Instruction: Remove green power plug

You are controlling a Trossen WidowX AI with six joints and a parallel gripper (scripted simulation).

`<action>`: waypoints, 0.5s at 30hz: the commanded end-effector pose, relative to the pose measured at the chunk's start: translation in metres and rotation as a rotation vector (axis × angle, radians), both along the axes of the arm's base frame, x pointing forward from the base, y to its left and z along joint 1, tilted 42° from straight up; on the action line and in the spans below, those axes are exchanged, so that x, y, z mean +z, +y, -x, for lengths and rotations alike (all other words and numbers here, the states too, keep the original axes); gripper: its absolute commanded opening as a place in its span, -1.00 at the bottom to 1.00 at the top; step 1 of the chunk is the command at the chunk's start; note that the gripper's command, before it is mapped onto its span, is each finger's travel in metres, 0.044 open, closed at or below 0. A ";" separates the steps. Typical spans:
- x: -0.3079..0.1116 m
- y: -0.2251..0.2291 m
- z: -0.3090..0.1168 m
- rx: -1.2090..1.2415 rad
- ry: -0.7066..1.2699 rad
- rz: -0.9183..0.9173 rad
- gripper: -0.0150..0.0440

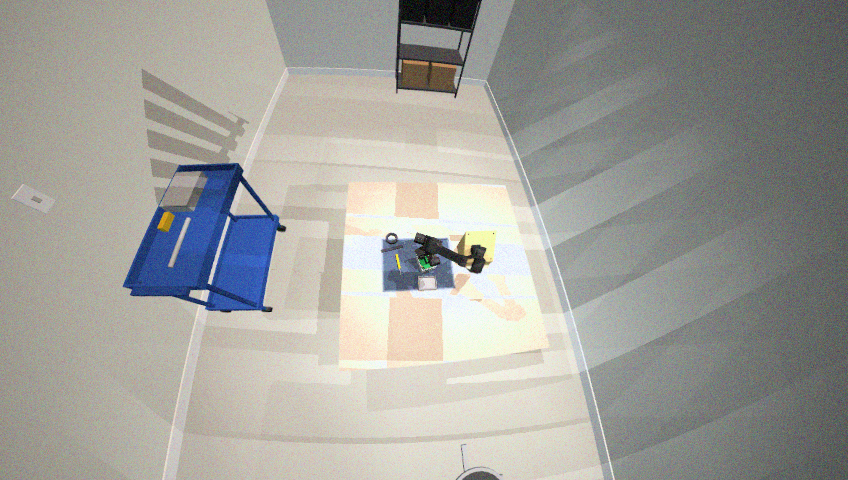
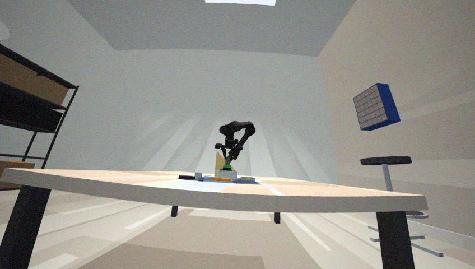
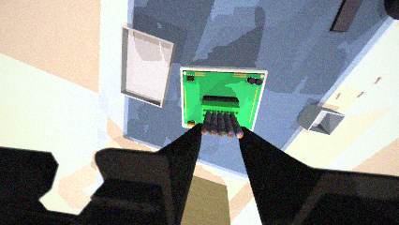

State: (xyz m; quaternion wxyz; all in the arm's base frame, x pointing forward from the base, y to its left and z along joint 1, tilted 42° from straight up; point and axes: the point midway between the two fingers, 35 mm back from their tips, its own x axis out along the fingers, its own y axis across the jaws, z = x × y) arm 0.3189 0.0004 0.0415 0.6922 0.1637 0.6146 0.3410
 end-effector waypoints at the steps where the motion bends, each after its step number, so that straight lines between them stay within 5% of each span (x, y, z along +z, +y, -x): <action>1: -0.003 0.002 -0.002 -0.004 -0.008 0.007 0.04; 5: -0.003 0.002 -0.002 -0.004 -0.008 0.007 0.35; 15: -0.009 0.007 -0.002 -0.004 -0.008 0.007 0.35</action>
